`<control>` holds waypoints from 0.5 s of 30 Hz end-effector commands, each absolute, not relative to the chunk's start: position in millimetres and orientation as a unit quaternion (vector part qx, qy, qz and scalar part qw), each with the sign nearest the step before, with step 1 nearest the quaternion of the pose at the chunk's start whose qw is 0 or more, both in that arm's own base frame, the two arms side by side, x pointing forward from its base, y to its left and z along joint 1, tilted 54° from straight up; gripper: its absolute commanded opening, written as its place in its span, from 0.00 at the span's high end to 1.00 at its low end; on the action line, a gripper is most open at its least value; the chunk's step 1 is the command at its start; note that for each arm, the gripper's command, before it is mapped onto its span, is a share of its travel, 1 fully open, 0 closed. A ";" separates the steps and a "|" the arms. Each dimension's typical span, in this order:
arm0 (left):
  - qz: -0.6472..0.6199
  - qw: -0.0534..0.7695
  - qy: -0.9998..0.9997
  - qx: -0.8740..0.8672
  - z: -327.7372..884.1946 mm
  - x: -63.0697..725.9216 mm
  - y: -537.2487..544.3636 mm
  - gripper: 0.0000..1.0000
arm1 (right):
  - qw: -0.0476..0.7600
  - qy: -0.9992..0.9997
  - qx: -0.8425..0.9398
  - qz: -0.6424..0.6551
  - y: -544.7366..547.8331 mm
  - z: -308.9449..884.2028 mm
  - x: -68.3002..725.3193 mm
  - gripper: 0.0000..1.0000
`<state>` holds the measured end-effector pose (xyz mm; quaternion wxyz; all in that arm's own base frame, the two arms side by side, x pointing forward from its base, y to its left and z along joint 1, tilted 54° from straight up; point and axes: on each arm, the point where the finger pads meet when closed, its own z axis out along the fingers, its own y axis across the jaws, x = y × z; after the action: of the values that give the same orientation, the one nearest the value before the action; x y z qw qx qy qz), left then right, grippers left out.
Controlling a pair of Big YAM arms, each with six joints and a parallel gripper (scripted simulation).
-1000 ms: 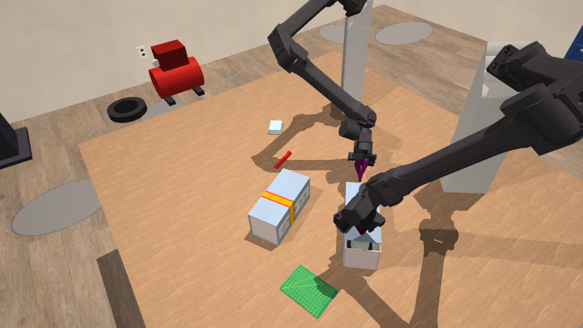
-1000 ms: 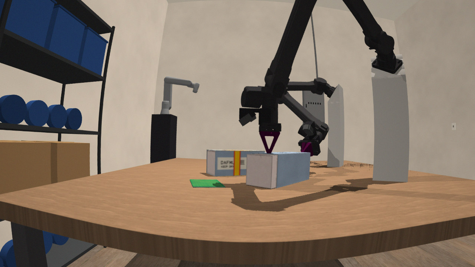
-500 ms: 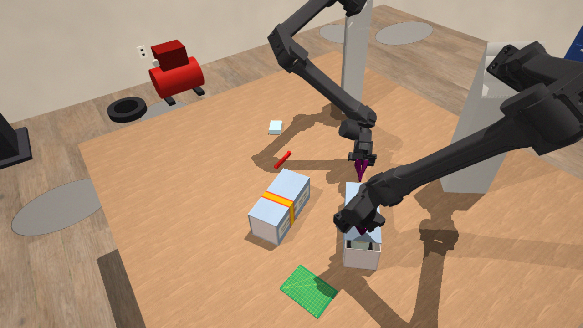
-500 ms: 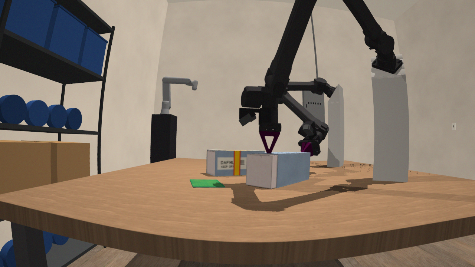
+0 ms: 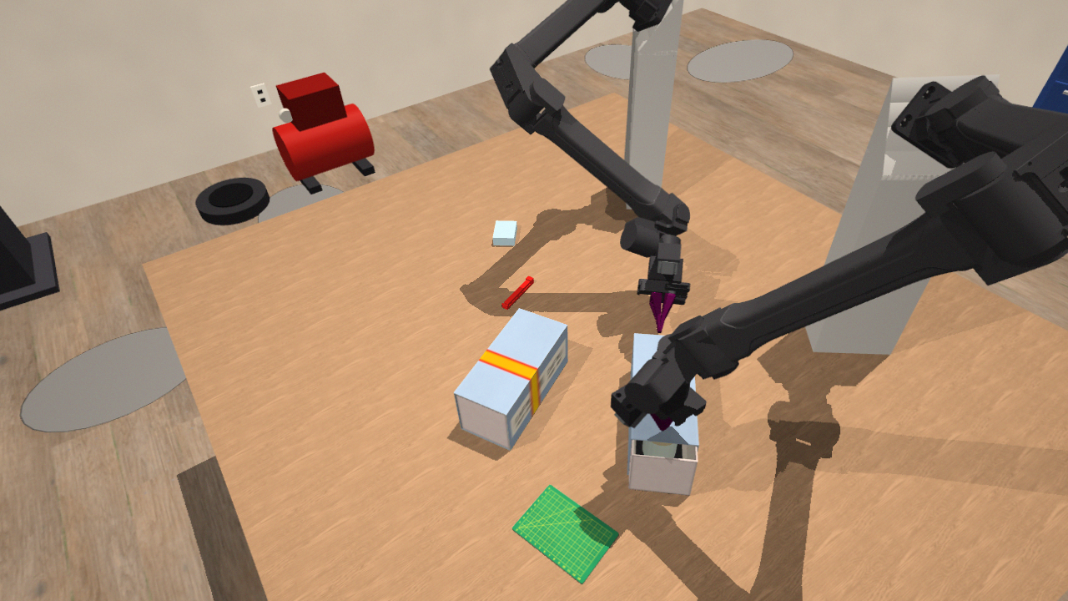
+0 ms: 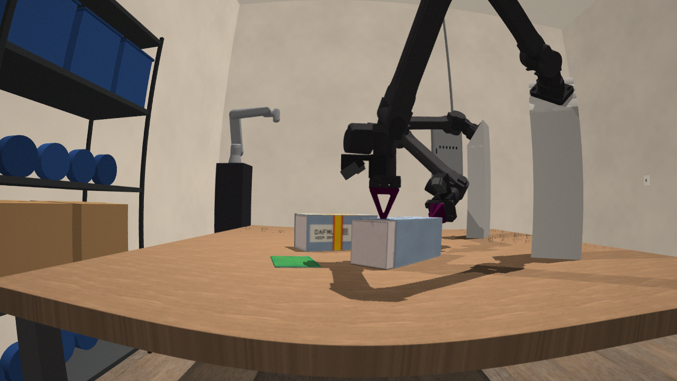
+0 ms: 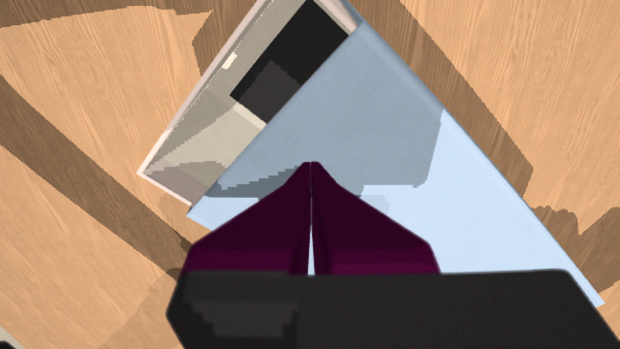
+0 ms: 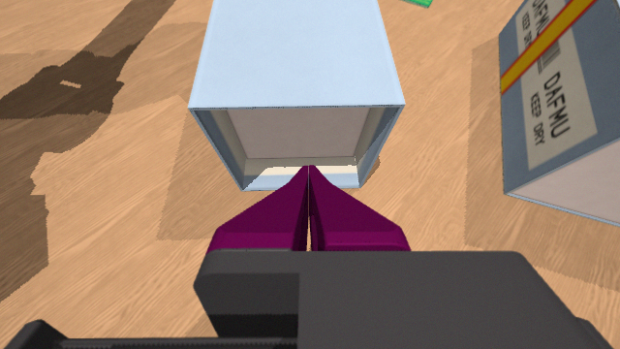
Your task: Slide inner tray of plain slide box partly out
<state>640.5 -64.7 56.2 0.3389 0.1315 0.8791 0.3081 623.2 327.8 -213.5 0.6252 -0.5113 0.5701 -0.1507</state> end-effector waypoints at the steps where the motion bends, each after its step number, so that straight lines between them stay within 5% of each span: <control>1: 0.307 0.303 0.892 0.139 9.3 634.6 -45.8 1.00 | 0.629 0.563 -0.514 -0.152 331.1 -212.7 620.7 1.00; 15: 0.307 0.302 0.892 0.140 9.2 634.6 -45.7 1.00 | 0.629 0.563 -0.514 -0.152 331.1 -212.7 620.7 1.00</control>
<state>640.5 -64.7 56.2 0.3389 0.1315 0.8791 0.3081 623.2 327.8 -213.5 0.6252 -0.5113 0.5701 -0.1507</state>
